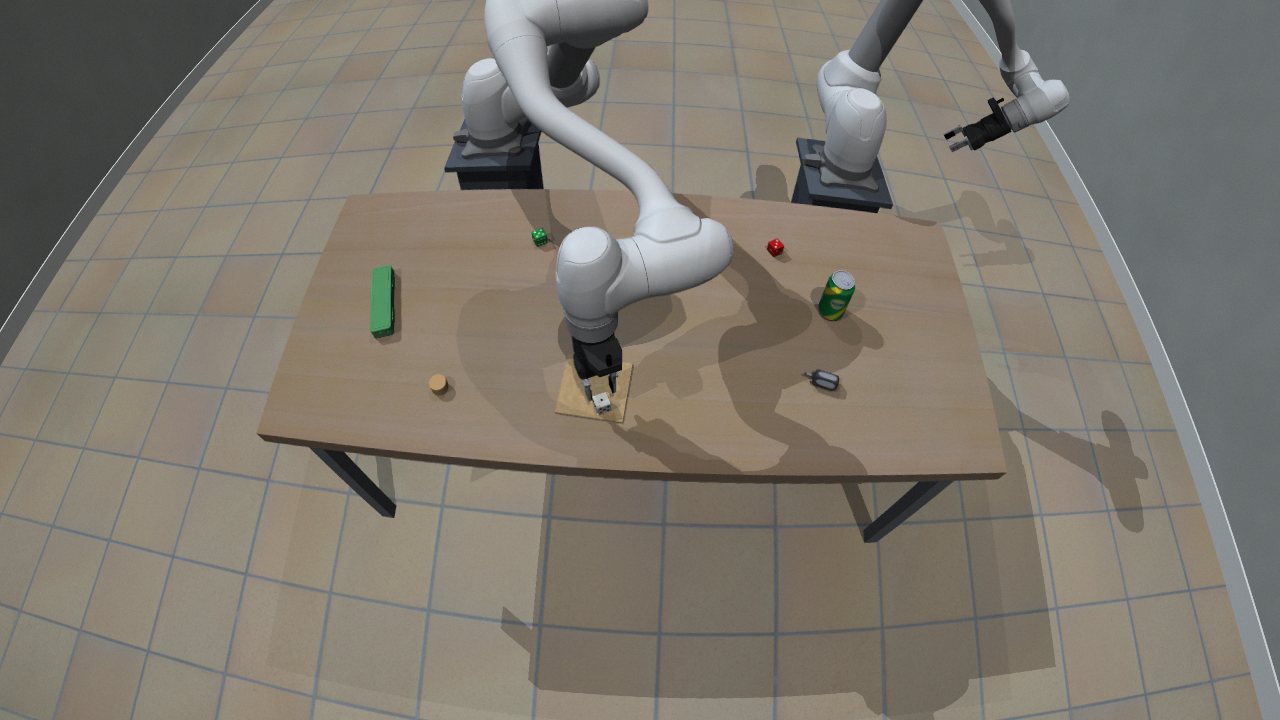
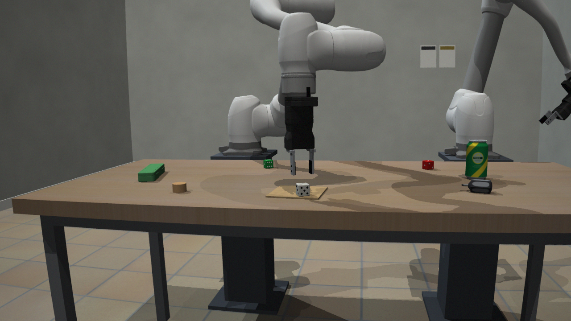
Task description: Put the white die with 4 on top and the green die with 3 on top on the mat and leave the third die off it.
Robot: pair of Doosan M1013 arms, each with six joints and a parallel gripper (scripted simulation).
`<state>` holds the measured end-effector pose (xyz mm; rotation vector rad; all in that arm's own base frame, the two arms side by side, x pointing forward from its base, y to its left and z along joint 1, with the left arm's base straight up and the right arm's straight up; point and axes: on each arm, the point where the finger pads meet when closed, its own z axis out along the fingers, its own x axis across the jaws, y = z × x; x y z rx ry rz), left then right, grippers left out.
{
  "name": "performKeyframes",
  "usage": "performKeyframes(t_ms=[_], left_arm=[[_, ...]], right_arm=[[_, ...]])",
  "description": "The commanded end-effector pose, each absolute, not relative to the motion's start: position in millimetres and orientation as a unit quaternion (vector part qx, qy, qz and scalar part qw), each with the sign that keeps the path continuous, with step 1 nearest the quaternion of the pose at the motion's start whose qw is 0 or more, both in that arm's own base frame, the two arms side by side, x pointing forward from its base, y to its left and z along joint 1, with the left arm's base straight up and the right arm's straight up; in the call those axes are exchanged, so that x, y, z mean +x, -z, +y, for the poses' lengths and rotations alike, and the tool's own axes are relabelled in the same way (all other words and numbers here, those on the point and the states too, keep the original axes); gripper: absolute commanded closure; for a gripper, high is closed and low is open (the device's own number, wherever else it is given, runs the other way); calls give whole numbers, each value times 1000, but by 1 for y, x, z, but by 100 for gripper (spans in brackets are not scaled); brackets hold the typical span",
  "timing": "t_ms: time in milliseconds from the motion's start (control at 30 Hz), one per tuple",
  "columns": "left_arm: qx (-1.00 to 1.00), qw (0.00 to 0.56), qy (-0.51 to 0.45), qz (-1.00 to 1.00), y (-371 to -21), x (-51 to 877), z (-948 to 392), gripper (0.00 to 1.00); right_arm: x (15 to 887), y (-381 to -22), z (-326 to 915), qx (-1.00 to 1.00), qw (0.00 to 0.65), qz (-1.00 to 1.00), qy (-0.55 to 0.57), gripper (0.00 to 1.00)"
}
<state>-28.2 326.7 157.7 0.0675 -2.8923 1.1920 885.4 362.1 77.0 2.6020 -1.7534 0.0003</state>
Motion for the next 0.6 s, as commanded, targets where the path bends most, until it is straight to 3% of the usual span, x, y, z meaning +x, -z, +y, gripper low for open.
performKeyframes(t_ms=[0, 367, 400, 567], left_arm=[[23, 11, -383, -924, -159, -32, 323, 0], [23, 11, -383, -924, -159, -32, 323, 0], [23, 11, -383, -924, -159, -32, 323, 0], [23, 11, -383, -924, -159, -32, 323, 0]], right_arm=[[887, -99, 362, 830, 0, -557, 0, 13], [887, -114, 362, 830, 0, -557, 0, 13], [887, -114, 362, 830, 0, -557, 0, 0], [887, -114, 362, 830, 0, -557, 0, 0]])
